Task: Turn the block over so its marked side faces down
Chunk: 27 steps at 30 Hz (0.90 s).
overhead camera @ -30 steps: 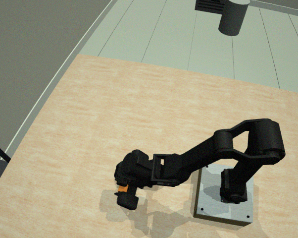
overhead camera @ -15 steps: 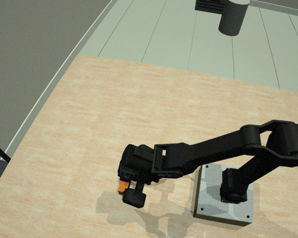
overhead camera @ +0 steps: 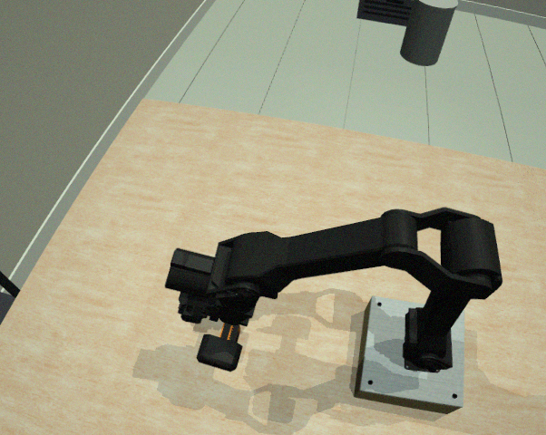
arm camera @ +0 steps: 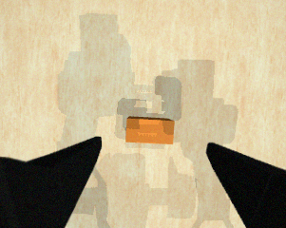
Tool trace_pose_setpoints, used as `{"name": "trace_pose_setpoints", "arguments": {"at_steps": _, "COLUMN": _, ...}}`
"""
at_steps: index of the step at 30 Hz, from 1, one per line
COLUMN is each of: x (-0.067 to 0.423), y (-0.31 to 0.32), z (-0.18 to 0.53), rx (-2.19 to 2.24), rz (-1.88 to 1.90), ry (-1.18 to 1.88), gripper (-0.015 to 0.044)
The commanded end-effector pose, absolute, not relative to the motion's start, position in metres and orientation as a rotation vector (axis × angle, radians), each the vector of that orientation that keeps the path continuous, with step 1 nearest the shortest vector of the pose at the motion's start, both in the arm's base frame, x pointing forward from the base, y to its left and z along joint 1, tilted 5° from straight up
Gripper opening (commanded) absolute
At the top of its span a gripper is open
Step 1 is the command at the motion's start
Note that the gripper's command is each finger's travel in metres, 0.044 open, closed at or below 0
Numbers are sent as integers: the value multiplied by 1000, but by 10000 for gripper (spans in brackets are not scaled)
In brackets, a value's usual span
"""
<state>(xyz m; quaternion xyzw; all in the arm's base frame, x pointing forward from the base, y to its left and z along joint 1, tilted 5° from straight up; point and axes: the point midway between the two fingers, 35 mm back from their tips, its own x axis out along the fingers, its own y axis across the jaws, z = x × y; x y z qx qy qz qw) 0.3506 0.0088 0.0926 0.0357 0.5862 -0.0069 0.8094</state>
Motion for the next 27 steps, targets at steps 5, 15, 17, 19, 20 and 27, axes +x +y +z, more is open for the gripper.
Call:
{"name": "trace_pose_setpoints", "arguments": {"at_steps": 5, "x": 356, "y": 6, "z": 103, "rx": 87, "rz": 1, "ry": 1470, "gripper": 440}}
{"name": "trace_pose_setpoints", "arguments": {"at_steps": 15, "x": 362, "y": 7, "z": 72, "rx": 87, "rz": 1, "ry": 1470, "gripper": 440}}
{"name": "trace_pose_setpoints", "arguments": {"at_steps": 17, "x": 362, "y": 7, "z": 69, "rx": 87, "rz": 1, "ry": 1470, "gripper": 440}}
{"name": "trace_pose_setpoints", "arguments": {"at_steps": 19, "x": 362, "y": 7, "z": 69, "rx": 87, "rz": 1, "ry": 1470, "gripper": 440}}
{"name": "trace_pose_setpoints", "arguments": {"at_steps": 20, "x": 362, "y": 7, "z": 69, "rx": 87, "rz": 1, "ry": 1470, "gripper": 440}}
{"name": "trace_pose_setpoints", "arguments": {"at_steps": 27, "x": 363, "y": 9, "z": 54, "rx": 87, "rz": 1, "ry": 1470, "gripper": 440}}
